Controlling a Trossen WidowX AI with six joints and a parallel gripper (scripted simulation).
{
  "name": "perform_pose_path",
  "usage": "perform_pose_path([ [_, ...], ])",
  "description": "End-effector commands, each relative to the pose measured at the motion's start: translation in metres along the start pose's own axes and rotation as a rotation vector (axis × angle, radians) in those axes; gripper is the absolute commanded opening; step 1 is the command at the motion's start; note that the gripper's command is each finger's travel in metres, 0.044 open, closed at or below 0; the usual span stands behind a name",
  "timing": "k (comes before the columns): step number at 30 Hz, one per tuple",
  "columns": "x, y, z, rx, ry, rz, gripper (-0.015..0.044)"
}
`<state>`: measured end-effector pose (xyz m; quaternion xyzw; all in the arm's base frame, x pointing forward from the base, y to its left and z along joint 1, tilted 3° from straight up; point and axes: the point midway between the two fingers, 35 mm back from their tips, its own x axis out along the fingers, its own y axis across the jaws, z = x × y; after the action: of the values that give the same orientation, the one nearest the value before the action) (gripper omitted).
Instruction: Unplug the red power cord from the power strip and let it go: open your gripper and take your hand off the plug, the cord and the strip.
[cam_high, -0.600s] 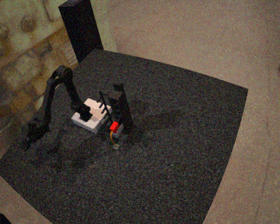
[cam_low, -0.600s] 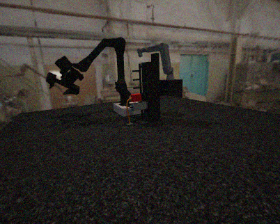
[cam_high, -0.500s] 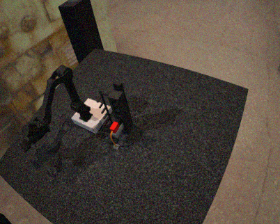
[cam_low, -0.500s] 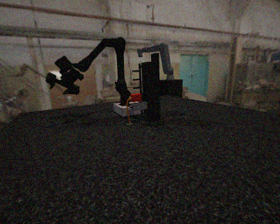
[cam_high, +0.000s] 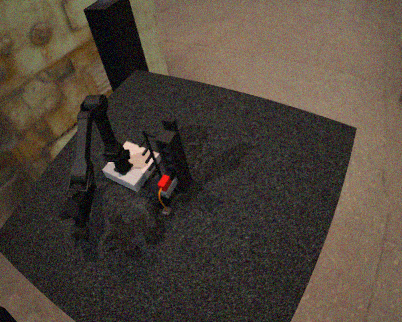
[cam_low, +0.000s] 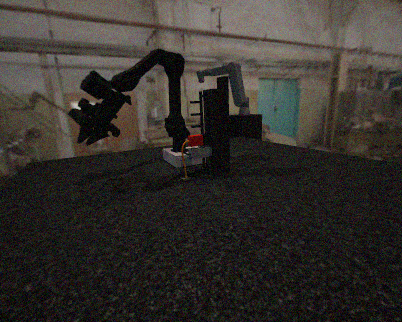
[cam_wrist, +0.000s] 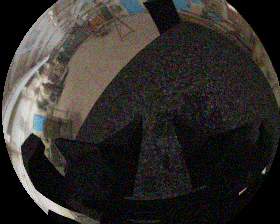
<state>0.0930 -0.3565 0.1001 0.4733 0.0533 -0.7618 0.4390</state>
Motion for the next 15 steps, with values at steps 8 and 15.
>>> perform_pose_path([
  [8,-0.104,0.022,-0.147,-0.437,0.452,0.036,0.0160],
  [15,-0.192,-0.016,-0.213,-0.741,0.701,-0.027,0.0160],
])
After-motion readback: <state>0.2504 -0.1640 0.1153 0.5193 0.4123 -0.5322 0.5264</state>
